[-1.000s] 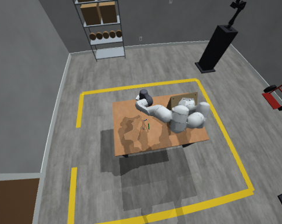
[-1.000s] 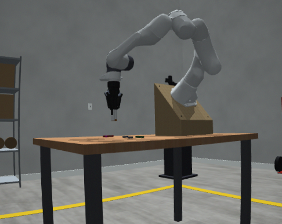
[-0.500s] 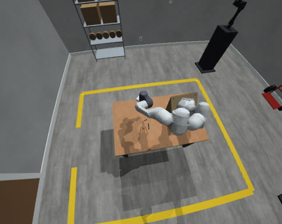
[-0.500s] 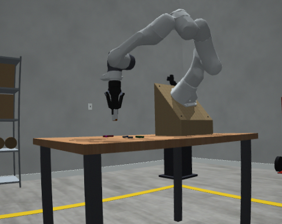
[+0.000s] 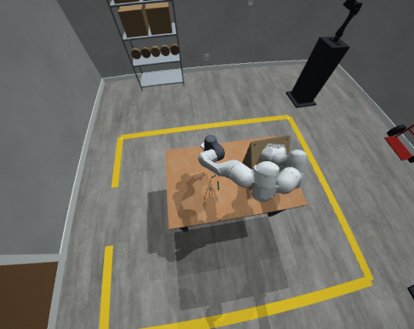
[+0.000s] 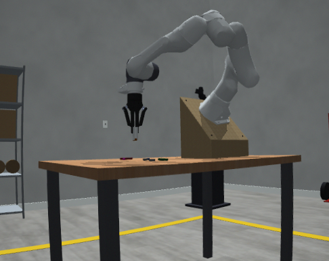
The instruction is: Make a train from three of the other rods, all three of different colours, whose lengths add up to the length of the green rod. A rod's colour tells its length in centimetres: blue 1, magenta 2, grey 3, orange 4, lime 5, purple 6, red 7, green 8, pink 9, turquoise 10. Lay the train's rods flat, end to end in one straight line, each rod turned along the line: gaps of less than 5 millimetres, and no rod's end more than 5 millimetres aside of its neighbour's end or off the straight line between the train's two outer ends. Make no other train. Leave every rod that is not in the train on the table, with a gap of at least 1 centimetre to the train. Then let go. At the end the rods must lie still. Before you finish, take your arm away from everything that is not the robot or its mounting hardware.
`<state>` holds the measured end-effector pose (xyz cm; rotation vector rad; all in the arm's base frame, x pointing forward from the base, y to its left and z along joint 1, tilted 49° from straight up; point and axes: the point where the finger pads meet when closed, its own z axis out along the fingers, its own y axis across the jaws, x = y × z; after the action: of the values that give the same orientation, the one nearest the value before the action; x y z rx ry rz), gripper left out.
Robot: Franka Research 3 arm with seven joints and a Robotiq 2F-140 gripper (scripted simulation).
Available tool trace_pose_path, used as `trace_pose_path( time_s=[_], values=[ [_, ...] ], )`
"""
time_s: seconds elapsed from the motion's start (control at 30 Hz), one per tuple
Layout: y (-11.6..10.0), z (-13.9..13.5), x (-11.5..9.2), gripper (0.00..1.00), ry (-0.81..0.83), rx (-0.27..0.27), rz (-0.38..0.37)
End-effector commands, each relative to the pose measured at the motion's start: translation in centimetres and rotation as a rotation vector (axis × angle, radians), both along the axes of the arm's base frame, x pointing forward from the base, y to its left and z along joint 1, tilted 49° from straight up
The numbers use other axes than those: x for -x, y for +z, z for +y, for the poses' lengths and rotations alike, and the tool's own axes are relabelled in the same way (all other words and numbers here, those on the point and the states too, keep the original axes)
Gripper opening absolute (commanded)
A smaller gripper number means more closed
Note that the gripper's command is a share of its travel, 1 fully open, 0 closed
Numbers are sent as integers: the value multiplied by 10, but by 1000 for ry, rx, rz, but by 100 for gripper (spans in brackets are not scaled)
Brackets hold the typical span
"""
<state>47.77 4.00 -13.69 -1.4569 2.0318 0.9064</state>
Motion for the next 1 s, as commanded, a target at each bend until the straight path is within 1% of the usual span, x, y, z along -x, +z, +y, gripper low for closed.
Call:
trace_pose_path(
  time_s=[0.0,0.27,0.33,0.37,0.83,0.9,0.93,0.97],
  values=[
    [5,3,-2,3,-107,-2,129],
    [11,8,-4,3,-184,-2,216],
    [11,8,-4,3,-184,-2,216],
    [13,10,-5,3,-210,-2,245],
    [23,20,-8,3,-347,-2,397],
    [23,20,-8,3,-347,-2,397],
    [26,22,-9,3,-373,-3,426],
    [26,22,-9,3,-383,-3,437]
  ],
)
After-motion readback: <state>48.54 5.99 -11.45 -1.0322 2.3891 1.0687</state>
